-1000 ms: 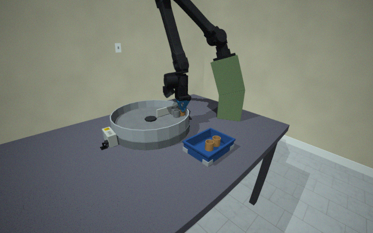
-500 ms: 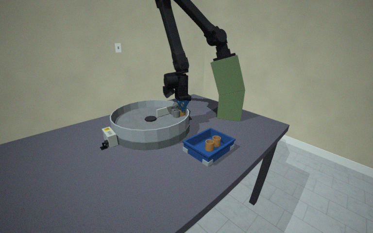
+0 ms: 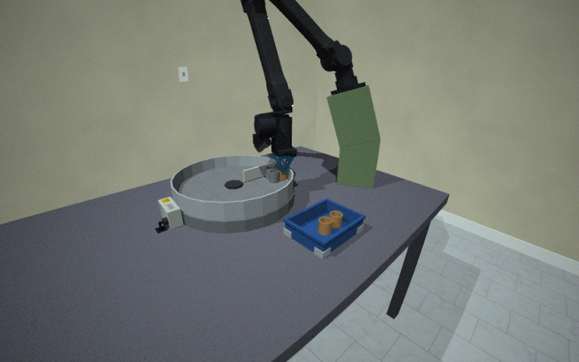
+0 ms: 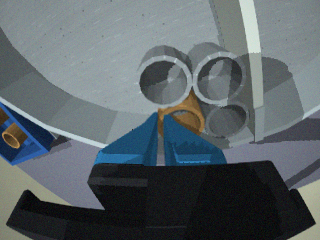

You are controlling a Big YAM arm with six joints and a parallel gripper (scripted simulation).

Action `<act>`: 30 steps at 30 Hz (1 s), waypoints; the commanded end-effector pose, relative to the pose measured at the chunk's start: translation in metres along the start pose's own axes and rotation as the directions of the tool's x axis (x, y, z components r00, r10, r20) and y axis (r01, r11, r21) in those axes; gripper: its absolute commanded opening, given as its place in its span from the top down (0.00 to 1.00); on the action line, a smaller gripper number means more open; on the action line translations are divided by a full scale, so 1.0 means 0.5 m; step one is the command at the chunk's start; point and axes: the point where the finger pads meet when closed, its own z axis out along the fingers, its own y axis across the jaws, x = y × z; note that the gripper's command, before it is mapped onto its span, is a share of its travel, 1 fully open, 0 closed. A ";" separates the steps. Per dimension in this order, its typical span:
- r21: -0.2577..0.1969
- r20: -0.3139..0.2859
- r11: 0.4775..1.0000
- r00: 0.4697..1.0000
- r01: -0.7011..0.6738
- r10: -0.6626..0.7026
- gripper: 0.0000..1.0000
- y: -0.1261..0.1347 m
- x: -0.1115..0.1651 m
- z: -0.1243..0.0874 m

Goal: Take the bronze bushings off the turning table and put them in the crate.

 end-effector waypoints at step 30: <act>0.005 0.013 1.000 1.000 0.002 -0.002 1.00 0.004 -0.005 -0.053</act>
